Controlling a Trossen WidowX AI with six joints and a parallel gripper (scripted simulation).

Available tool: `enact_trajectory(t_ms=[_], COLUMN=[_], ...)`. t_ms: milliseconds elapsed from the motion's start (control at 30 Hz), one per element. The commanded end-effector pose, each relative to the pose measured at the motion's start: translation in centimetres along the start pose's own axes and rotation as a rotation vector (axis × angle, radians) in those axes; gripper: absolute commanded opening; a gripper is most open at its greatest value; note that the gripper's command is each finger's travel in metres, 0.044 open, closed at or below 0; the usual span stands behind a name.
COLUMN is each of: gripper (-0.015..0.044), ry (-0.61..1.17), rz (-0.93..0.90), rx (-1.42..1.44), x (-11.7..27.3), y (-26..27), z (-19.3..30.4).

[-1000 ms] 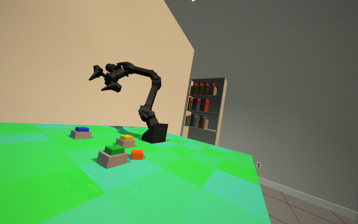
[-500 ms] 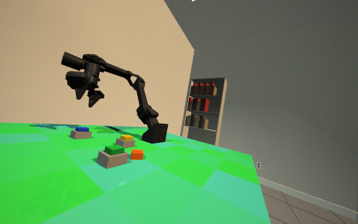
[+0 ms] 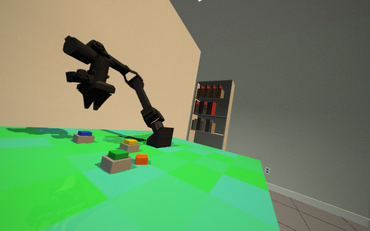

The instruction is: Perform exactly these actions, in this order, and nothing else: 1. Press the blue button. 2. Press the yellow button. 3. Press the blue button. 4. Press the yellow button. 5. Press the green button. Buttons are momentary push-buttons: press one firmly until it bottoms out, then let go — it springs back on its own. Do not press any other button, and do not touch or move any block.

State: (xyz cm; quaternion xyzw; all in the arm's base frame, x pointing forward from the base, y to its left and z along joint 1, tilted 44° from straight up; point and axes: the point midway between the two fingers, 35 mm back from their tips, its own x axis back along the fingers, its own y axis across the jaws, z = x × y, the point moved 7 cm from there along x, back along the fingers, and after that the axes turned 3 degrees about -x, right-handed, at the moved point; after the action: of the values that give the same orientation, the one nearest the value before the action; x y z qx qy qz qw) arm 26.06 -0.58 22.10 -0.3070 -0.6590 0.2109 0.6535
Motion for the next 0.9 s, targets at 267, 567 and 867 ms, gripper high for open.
enact_trajectory(t_ms=[267,567,867], gripper=[0.0111,0.0020,0.0020], ry=[-0.002,-0.002,-0.002], rz=[0.010,0.010,0.010], rx=[0.011,0.011,0.011], x=[-6.0,-6.0,-6.8], y=[0.0,0.0,0.0], z=[0.1,0.1,0.0])
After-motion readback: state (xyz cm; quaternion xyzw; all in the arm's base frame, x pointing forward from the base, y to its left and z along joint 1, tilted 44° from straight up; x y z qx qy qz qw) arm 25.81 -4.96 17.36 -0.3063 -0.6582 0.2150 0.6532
